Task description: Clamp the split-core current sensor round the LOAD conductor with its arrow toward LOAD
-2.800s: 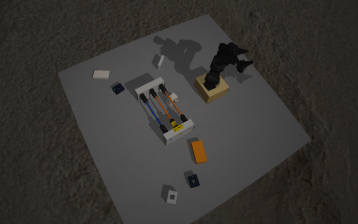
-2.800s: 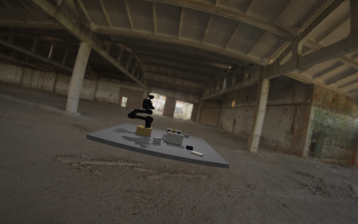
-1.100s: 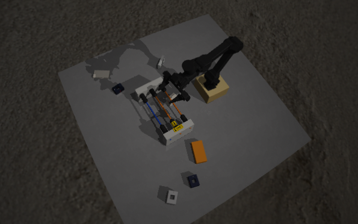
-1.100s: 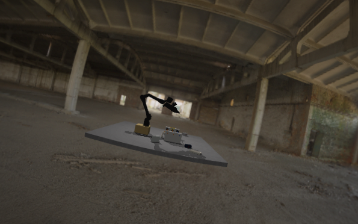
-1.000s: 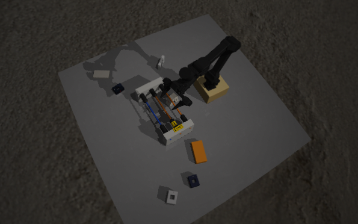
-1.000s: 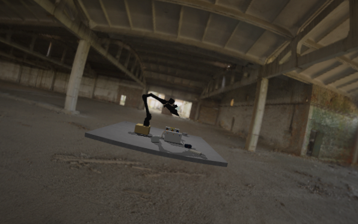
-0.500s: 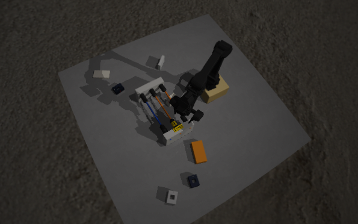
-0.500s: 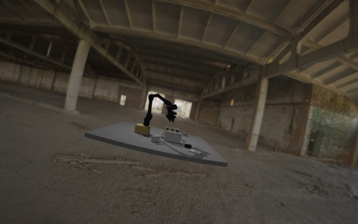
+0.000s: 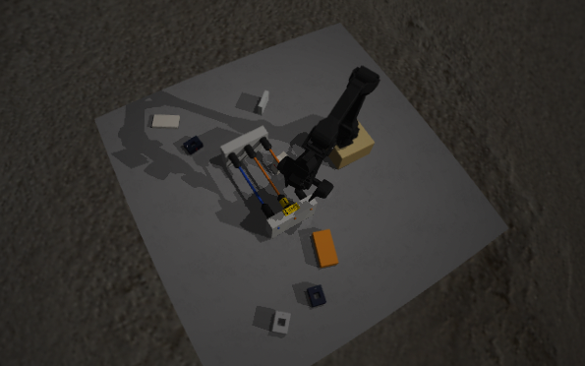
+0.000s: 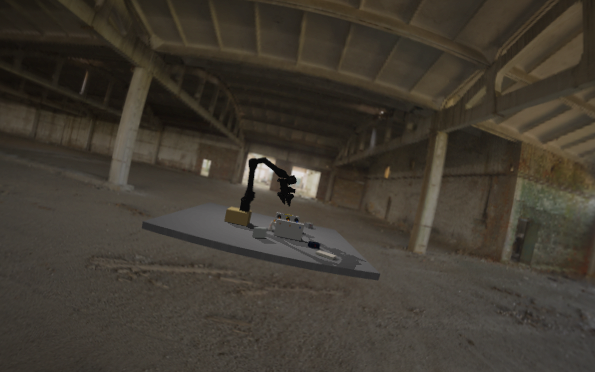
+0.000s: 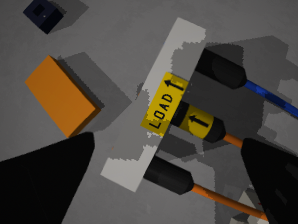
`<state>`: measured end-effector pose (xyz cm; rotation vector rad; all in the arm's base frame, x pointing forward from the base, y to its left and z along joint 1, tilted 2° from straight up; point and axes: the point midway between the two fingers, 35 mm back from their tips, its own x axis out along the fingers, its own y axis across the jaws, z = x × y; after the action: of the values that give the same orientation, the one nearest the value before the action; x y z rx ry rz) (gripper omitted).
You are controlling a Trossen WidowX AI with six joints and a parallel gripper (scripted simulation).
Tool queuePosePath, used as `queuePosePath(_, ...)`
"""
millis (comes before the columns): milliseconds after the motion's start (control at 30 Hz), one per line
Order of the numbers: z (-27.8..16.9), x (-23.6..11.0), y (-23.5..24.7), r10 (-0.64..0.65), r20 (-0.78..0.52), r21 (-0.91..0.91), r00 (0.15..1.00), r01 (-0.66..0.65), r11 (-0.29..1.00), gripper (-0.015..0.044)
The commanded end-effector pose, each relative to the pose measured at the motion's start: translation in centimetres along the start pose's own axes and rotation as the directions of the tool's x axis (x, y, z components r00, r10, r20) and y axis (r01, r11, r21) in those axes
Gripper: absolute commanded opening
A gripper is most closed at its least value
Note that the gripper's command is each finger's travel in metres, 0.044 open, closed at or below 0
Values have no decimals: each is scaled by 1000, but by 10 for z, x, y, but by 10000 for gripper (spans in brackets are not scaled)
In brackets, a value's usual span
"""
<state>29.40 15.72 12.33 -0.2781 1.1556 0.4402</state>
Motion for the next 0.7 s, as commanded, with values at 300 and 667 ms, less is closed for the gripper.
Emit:
queuePosePath(300,-94,6,-115,-75,-107,149,991,90,985,328)
queuePosePath(667,-161,4,-149,-83,-159,244,984,120,962,328)
